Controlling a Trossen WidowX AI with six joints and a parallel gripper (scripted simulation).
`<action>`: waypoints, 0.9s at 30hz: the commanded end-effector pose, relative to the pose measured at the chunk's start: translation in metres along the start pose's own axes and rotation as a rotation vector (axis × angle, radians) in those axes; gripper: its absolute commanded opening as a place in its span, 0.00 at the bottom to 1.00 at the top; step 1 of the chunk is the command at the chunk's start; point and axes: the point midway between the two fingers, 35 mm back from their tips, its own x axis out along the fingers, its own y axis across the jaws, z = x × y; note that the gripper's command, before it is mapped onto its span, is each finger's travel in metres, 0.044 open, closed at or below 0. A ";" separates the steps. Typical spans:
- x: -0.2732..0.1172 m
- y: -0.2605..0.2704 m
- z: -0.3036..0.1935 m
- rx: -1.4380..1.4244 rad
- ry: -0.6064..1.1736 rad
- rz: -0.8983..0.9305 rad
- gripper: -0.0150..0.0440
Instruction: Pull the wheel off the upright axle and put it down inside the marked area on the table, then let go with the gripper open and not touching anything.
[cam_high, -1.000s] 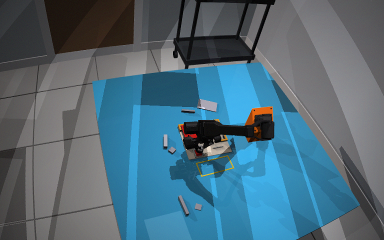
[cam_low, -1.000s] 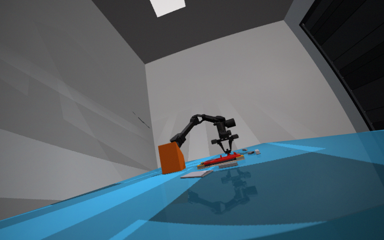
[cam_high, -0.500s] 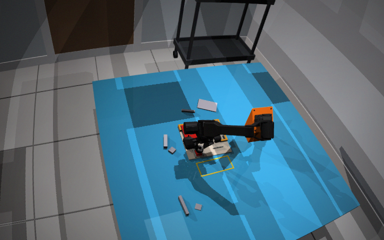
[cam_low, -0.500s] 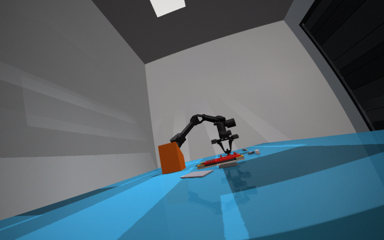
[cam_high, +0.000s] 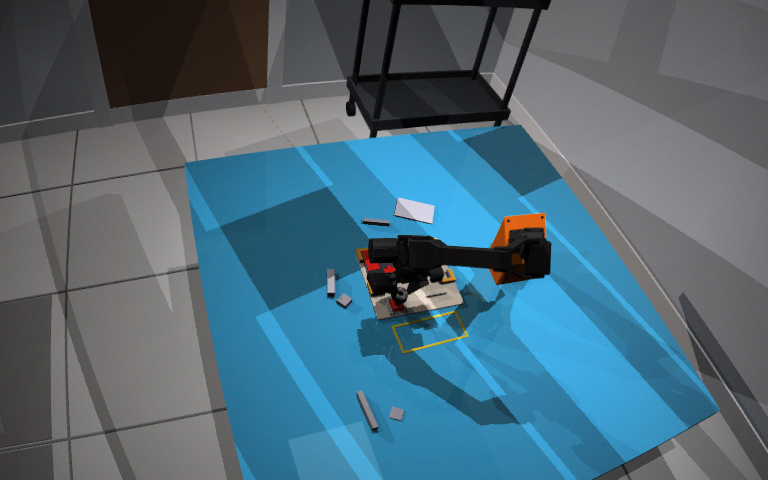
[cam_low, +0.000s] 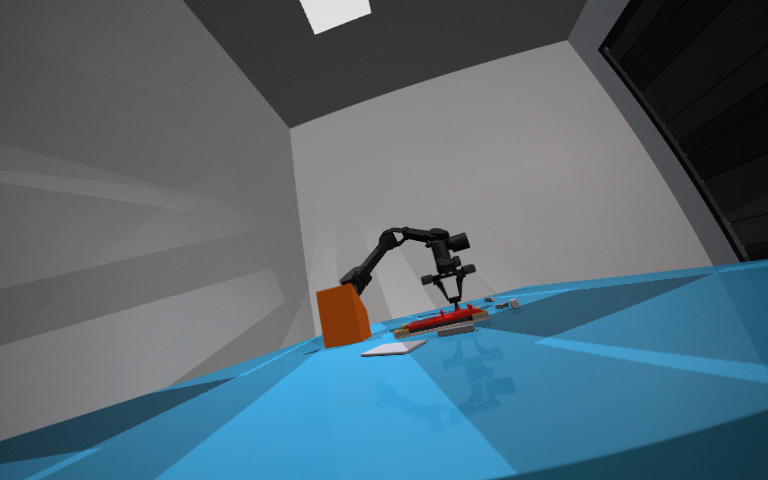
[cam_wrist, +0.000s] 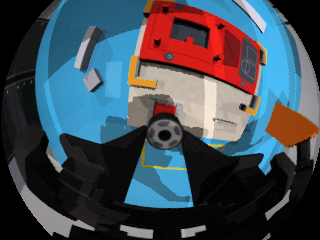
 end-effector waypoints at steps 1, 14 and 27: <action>-0.002 0.000 0.000 -0.002 -0.001 0.000 0.25; -0.007 0.000 0.000 -0.002 0.000 0.001 0.25; -0.011 0.000 0.000 -0.002 0.000 0.002 0.25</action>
